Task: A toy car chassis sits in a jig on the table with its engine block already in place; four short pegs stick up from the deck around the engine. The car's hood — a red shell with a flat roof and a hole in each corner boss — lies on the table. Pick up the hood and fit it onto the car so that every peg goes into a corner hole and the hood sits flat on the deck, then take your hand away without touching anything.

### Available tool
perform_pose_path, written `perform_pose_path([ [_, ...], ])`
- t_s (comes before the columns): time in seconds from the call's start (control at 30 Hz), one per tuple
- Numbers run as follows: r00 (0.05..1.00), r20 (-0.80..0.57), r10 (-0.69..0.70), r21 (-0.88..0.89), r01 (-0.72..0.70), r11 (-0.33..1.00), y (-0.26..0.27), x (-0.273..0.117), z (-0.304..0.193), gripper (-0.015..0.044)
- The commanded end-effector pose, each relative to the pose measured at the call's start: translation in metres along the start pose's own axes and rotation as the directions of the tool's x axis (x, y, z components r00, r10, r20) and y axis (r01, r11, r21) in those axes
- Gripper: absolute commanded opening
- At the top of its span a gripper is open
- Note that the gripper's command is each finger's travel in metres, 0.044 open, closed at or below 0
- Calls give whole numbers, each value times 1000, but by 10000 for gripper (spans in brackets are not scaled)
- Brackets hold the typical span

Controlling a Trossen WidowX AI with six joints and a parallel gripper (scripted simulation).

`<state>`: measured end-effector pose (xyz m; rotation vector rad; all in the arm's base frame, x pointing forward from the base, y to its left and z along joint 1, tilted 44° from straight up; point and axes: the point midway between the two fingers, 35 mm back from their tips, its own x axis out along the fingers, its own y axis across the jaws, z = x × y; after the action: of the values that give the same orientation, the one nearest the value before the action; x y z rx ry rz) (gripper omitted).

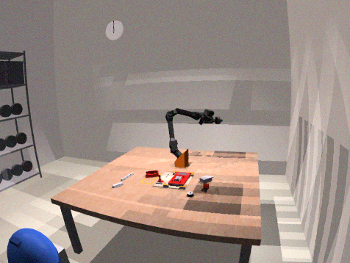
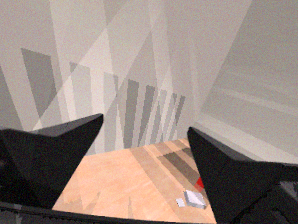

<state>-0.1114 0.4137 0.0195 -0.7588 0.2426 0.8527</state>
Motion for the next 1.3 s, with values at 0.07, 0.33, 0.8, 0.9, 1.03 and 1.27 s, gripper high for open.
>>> perform_pose_path([
  [0.07,999,-26,-25,23,26,999,-13,11,2,440],
  [0.33,974,-170,-151,137,175,975,-87,62,2,440],
  [0.8,842,-439,-313,285,461,840,-229,118,-30,440],
  [0.9,801,-497,-335,306,523,796,-260,123,-41,440],
  [1.03,738,-573,-357,326,604,727,-301,126,-60,440],
  [1.27,612,-699,-370,339,738,583,-369,119,-97,440],
])
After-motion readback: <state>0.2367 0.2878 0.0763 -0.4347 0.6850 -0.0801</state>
